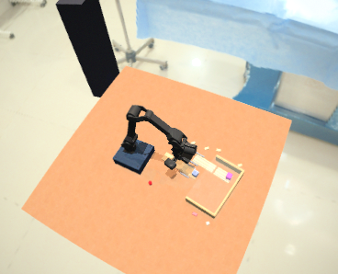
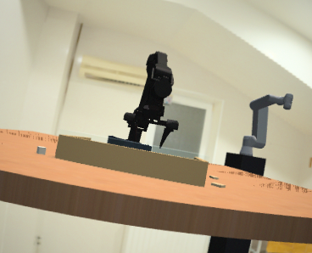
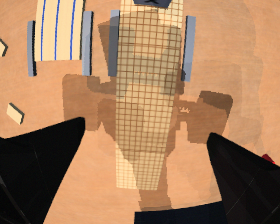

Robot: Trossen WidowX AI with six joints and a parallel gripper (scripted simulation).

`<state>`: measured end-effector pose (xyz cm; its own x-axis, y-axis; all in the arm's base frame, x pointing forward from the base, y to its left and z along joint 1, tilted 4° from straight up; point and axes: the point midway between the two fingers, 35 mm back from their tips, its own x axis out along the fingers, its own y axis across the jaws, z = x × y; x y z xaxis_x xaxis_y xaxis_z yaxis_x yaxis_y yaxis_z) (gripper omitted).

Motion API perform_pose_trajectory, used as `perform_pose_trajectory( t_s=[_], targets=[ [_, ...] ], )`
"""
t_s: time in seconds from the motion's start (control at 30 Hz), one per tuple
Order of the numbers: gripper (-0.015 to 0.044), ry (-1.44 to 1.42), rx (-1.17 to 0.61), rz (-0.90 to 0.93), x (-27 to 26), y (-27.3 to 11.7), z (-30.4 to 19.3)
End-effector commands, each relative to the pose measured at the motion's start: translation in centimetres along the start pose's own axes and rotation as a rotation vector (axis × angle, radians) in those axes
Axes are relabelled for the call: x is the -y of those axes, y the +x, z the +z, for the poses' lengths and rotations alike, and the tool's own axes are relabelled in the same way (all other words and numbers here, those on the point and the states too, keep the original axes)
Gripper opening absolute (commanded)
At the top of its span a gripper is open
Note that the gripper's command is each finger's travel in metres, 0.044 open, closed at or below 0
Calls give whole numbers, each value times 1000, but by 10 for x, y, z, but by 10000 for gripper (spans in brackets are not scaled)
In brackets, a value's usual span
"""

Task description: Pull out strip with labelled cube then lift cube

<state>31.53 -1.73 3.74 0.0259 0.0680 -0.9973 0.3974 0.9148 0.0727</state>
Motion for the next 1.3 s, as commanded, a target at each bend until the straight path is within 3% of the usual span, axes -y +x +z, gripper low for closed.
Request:
perform_pose_trajectory(
  t_s=[0.0, 0.83, 1.07, 1.27],
  targets=[
    [440, -5, -4, 1, -1, -1, 15],
    [440, -5, 3, 2, -9, -12, 109],
    [256, -5, 3, 2, -9, -3, 109],
    [250, -5, 3, 2, -9, 7, 110]
  ],
)
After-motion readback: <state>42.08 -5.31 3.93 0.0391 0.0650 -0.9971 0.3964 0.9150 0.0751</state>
